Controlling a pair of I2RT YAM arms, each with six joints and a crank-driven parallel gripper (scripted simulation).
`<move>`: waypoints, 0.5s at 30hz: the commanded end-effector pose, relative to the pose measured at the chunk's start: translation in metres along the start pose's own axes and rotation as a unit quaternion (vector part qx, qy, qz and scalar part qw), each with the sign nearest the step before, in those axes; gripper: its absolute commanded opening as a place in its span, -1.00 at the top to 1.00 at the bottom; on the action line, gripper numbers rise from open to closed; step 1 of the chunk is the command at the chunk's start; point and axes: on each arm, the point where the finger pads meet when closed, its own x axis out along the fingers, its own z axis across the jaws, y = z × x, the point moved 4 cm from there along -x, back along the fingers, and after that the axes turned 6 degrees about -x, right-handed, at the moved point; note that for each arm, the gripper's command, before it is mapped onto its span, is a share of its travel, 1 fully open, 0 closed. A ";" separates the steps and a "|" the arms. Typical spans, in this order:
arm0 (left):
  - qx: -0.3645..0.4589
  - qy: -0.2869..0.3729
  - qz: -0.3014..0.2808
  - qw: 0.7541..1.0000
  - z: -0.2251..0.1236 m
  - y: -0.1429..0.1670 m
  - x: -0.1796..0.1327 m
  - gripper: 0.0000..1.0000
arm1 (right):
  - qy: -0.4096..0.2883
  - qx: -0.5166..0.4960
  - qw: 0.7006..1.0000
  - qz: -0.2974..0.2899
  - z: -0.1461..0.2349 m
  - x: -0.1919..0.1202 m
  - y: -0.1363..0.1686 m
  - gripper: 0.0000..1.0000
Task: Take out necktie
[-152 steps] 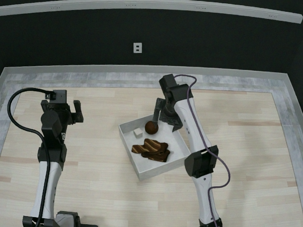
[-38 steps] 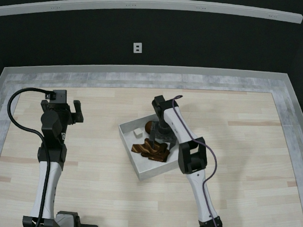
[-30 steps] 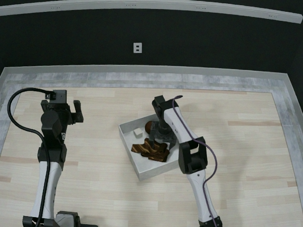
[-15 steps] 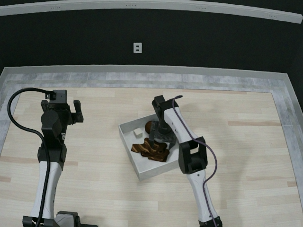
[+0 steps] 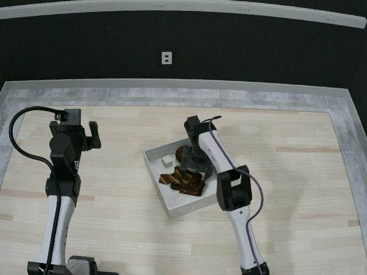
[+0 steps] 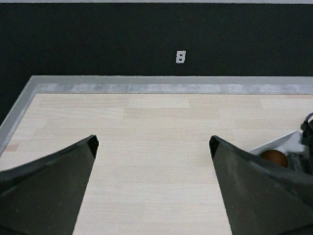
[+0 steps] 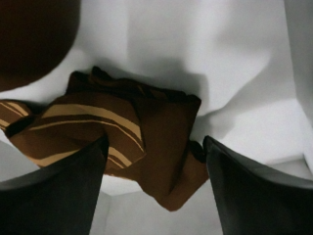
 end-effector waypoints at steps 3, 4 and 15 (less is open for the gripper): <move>0.000 0.000 0.000 1.000 0.000 0.000 0.000 -1.00 | 0.021 -0.004 1.000 0.015 -0.001 0.042 0.002 -0.60; 0.000 0.000 0.000 1.000 0.000 0.000 0.000 -1.00 | 0.021 -0.004 1.000 0.015 -0.001 0.042 0.002 -0.60; 0.000 0.000 0.000 1.000 0.000 0.000 0.000 -1.00 | 0.021 -0.004 1.000 0.015 -0.001 0.035 0.002 -0.60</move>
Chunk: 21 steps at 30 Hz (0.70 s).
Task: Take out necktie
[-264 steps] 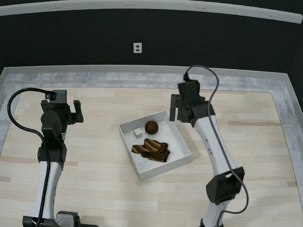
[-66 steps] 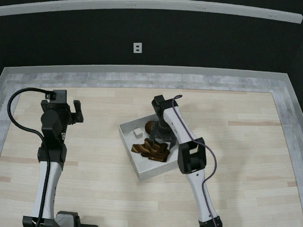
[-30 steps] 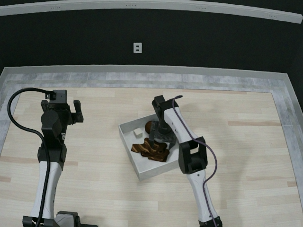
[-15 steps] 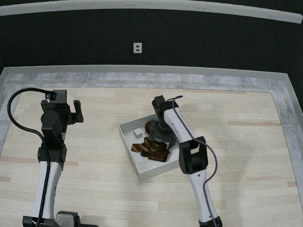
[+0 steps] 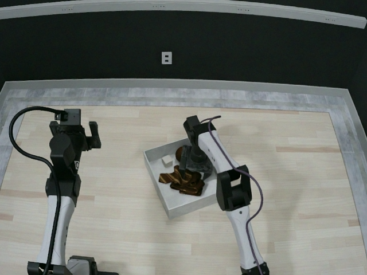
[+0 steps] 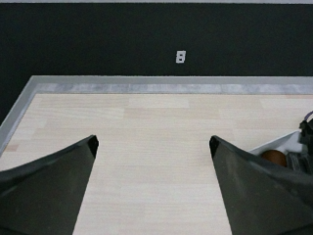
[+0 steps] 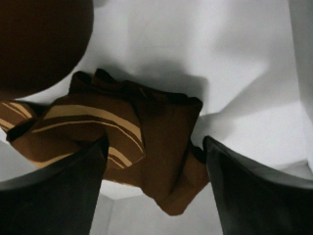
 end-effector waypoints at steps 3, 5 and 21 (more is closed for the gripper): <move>0.000 0.000 0.000 1.000 0.000 0.000 0.000 -1.00 | 0.023 -0.002 1.000 0.018 -0.002 0.025 0.002 -0.60; 0.000 0.000 0.000 1.000 0.000 0.000 0.000 -1.00 | 0.023 -0.002 1.000 0.018 -0.002 0.015 0.001 -0.60; 0.000 0.000 0.000 1.000 0.000 0.000 0.000 -1.00 | 0.023 -0.002 1.000 0.019 -0.001 0.001 0.001 -0.30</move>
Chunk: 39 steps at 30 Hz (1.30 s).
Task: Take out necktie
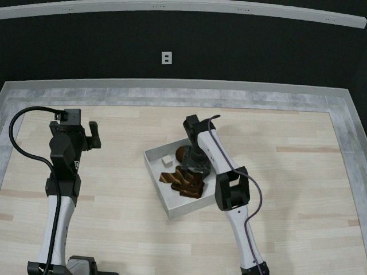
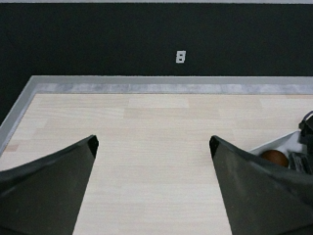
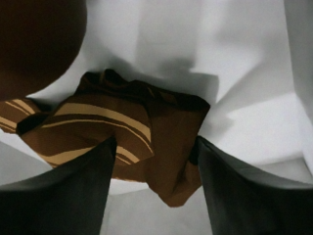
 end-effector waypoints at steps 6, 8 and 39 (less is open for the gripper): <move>0.000 0.000 0.000 1.000 0.000 0.000 0.000 -1.00 | 0.014 -0.003 1.000 0.004 0.000 0.003 0.001 -0.10; 0.000 0.000 0.000 1.000 0.000 0.000 0.000 -1.00 | 0.014 -0.003 1.000 0.004 0.000 0.003 0.001 -0.03; 0.000 0.000 0.000 1.000 0.000 0.000 0.000 -1.00 | 0.015 -0.003 1.000 0.001 0.000 0.001 0.000 0.88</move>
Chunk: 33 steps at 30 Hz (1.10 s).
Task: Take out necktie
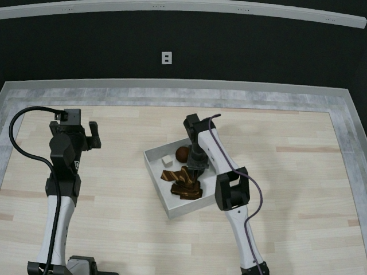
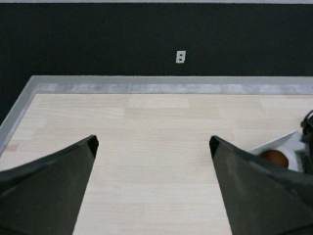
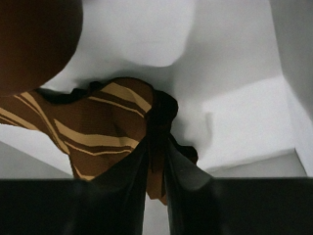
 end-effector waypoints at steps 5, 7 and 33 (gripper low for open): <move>0.000 0.000 0.000 1.000 0.000 0.000 0.000 -1.00 | 0.008 -0.004 1.000 0.004 0.003 0.006 0.001 0.91; 0.000 0.000 0.000 1.000 0.000 0.000 0.000 -1.00 | 0.008 -0.004 1.000 0.004 0.003 0.006 0.001 0.91; 0.000 0.000 0.000 1.000 0.000 0.000 0.000 -1.00 | 0.005 -0.004 1.000 -0.001 0.005 -0.055 -0.001 0.91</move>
